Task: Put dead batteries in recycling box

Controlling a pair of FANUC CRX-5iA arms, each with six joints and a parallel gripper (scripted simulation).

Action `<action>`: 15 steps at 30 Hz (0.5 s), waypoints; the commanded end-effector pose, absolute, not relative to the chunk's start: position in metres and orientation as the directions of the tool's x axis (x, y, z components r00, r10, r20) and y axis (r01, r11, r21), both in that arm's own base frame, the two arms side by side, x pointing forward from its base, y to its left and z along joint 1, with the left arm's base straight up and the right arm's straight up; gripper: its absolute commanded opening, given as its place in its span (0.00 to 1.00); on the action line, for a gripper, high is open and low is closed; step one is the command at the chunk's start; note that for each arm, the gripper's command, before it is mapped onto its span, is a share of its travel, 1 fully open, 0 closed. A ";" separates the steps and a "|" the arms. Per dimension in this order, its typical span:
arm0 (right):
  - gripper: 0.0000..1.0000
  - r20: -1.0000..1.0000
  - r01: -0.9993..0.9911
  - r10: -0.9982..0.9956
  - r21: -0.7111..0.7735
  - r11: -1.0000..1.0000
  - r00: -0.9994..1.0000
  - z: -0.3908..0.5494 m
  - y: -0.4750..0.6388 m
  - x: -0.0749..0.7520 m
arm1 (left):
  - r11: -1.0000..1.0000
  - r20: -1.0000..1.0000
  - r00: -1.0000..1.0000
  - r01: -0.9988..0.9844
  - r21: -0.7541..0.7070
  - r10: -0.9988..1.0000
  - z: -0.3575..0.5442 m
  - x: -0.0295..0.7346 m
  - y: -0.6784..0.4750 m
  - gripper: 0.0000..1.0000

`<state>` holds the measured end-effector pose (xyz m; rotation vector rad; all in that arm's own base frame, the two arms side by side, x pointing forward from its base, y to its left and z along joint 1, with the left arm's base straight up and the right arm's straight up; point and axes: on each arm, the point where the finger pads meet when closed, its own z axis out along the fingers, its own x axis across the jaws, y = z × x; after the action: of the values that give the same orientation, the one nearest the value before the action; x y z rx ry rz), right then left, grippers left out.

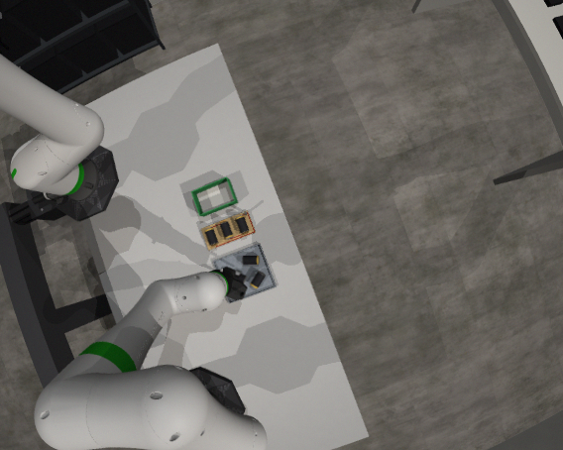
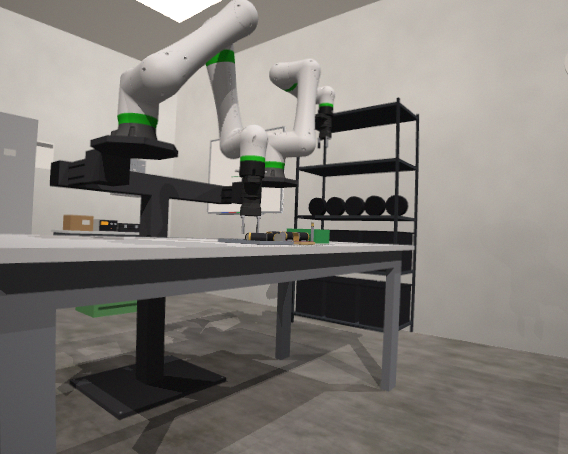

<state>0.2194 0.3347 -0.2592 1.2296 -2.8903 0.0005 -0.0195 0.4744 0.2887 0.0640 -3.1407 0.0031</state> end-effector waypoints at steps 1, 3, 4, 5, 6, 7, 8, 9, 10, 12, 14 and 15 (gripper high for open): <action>0.90 -0.001 -0.721 -0.721 0.001 0.693 -0.693 -0.263 0.336 0.220 | 0.999 0.000 -0.999 -0.041 0.000 -0.041 0.290 -0.019 0.475 1.00; 0.90 -0.001 -0.721 -0.721 0.001 0.693 -0.693 -0.263 0.336 0.220 | 0.999 0.000 -0.999 -0.041 0.000 -0.041 0.290 -0.019 0.475 1.00; 0.90 -0.001 -0.721 -0.721 0.001 0.693 -0.693 -0.263 0.336 0.220 | 0.999 0.000 -0.999 -0.041 0.000 -0.041 0.290 -0.019 0.475 1.00; 0.90 -0.001 -0.721 -0.721 0.001 0.693 -0.693 -0.264 0.336 0.220 | 0.999 0.000 -0.999 -0.041 0.000 -0.041 0.290 -0.019 0.475 1.00; 0.90 -0.001 -0.721 -0.721 0.001 0.693 -0.693 -0.264 0.336 0.220 | 0.999 0.000 -0.999 -0.041 0.000 -0.041 0.290 -0.019 0.475 1.00; 0.90 -0.001 -0.721 -0.721 0.001 0.693 -0.693 -0.264 0.336 0.220 | 0.999 0.000 -0.999 -0.041 0.000 -0.041 0.290 -0.019 0.475 1.00; 0.90 -0.001 -0.721 -0.721 0.001 0.693 -0.693 -0.264 0.336 0.220 | 0.999 0.000 -0.999 -0.041 0.000 -0.041 0.290 -0.019 0.475 1.00; 0.90 -0.001 -0.721 -0.721 0.001 0.693 -0.693 -0.266 0.336 0.220 | 0.999 0.000 -0.999 -0.041 0.000 -0.041 0.290 -0.019 0.475 1.00; 0.90 -0.001 -0.721 -0.721 0.001 0.693 -0.693 -0.267 0.336 0.220 | 0.999 0.000 -0.999 -0.041 0.000 -0.041 0.290 -0.019 0.475 1.00; 0.90 -0.001 -0.721 -0.721 0.001 0.693 -0.693 -0.271 0.336 0.220 | 0.999 0.000 -0.999 -0.041 0.000 -0.041 0.290 -0.019 0.475 1.00; 0.90 -0.001 -0.721 -0.721 0.001 0.693 -0.693 -0.273 0.336 0.220 | 0.999 0.000 -0.999 -0.041 0.000 -0.041 0.290 -0.019 0.475 1.00; 0.90 -0.001 -0.721 -0.721 0.001 0.693 -0.693 -0.273 0.336 0.220 | 0.999 0.000 -0.999 -0.041 0.000 -0.041 0.290 -0.019 0.475 1.00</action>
<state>0.2194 0.3350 -0.2724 1.2300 -2.8903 0.0004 -0.0195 0.4744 0.2887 0.0640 -3.1407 0.0031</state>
